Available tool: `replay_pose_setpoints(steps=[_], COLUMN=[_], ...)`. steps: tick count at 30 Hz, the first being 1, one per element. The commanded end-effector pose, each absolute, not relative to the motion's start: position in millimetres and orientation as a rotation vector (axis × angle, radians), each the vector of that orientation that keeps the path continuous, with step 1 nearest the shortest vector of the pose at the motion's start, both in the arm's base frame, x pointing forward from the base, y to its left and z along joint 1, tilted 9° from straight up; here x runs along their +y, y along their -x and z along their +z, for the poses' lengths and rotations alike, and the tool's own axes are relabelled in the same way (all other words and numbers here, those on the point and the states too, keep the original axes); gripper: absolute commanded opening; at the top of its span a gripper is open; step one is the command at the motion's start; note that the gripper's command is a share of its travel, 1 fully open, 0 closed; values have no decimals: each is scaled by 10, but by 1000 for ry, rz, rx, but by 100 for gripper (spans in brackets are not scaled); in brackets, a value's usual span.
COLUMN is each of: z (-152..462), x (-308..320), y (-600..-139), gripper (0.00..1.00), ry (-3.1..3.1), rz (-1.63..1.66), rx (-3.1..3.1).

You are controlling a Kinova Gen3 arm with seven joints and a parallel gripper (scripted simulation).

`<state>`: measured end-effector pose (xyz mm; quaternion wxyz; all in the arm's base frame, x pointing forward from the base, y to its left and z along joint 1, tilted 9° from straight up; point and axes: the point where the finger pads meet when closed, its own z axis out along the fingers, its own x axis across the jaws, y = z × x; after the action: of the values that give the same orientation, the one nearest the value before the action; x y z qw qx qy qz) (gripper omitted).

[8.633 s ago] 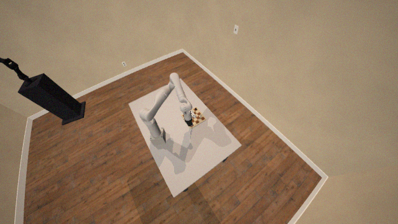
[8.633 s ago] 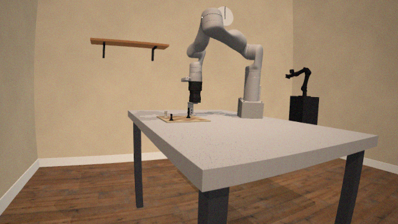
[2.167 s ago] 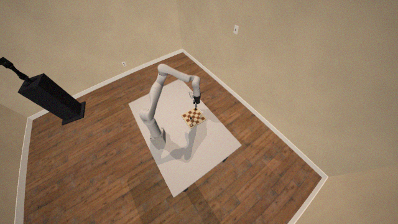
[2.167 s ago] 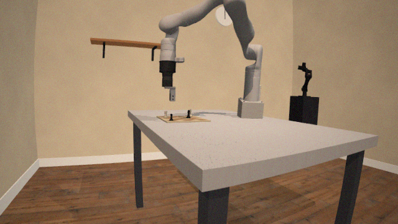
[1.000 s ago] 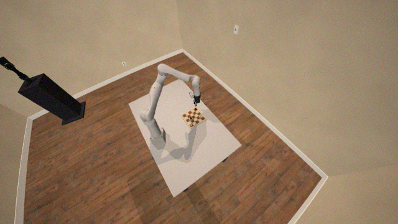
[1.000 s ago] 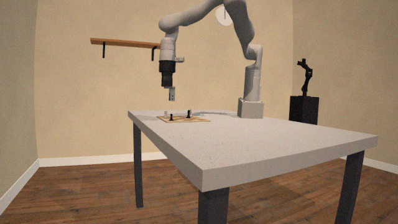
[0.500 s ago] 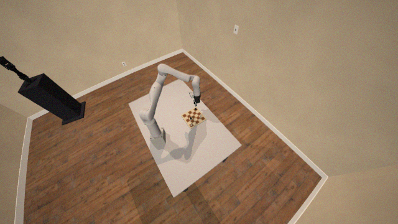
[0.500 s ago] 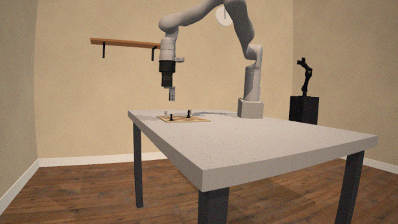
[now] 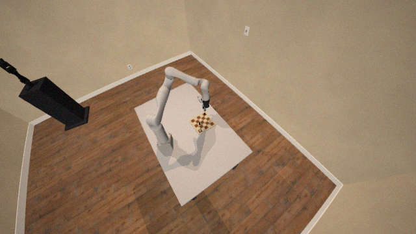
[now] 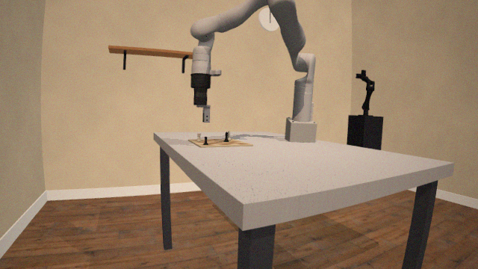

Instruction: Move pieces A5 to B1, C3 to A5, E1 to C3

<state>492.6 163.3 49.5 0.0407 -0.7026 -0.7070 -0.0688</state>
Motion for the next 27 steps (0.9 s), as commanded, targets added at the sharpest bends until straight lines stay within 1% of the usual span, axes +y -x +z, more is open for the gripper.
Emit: replay_pose_setpoints(steps=[1,27], z=[473,152], x=[1631,1680], y=[-4927,-4939], gripper=[68,68], ry=[2153,2153], rz=[-210,-210], rx=[-2165,-2165])
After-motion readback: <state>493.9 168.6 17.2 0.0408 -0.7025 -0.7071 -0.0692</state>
